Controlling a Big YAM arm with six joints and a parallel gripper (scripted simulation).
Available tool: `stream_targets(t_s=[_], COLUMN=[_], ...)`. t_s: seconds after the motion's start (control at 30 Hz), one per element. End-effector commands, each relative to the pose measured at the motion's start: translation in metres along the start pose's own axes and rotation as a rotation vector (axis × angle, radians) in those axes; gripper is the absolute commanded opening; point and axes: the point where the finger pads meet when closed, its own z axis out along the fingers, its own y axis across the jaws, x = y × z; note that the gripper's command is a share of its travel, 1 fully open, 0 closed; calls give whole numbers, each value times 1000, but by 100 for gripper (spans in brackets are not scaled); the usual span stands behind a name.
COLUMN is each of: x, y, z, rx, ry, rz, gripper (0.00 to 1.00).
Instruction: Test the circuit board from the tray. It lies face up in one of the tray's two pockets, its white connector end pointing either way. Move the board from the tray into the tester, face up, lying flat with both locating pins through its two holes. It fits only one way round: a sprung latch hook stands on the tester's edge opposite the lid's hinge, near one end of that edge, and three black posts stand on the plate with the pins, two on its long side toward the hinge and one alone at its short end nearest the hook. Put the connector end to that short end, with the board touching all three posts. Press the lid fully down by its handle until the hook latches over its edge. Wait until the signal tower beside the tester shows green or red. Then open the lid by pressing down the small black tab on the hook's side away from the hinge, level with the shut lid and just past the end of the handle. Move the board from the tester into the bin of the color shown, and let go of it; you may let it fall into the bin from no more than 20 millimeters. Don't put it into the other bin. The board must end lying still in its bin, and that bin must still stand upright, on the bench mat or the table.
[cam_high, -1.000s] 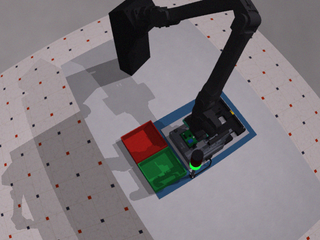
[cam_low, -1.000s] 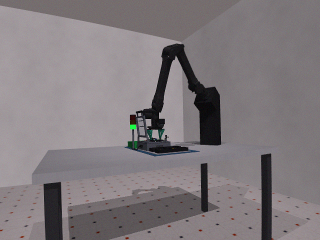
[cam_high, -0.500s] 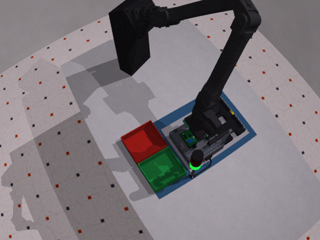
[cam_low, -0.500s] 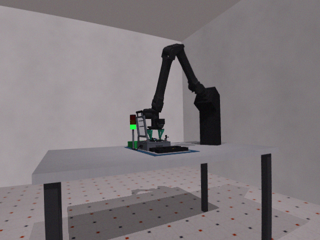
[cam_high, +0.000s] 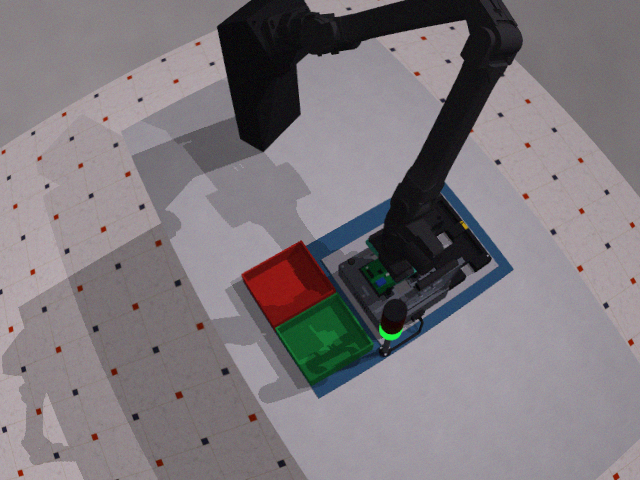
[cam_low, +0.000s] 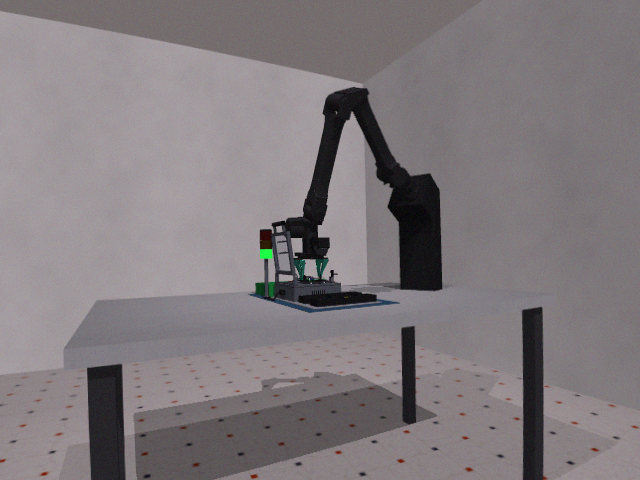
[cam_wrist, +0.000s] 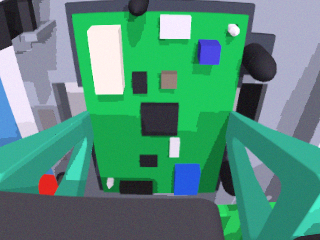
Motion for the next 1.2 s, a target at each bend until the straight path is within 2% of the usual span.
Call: stream_targets(t_s=[0.0, 0.97, 1.17], x=[-14, -14, -14], y=[-12, -12, -7], z=[-6, -7, -9], rx=[24, 24, 11], ry=[-17, -17, -18], rz=[-11, -11, -10], gripper=[72, 72, 72])
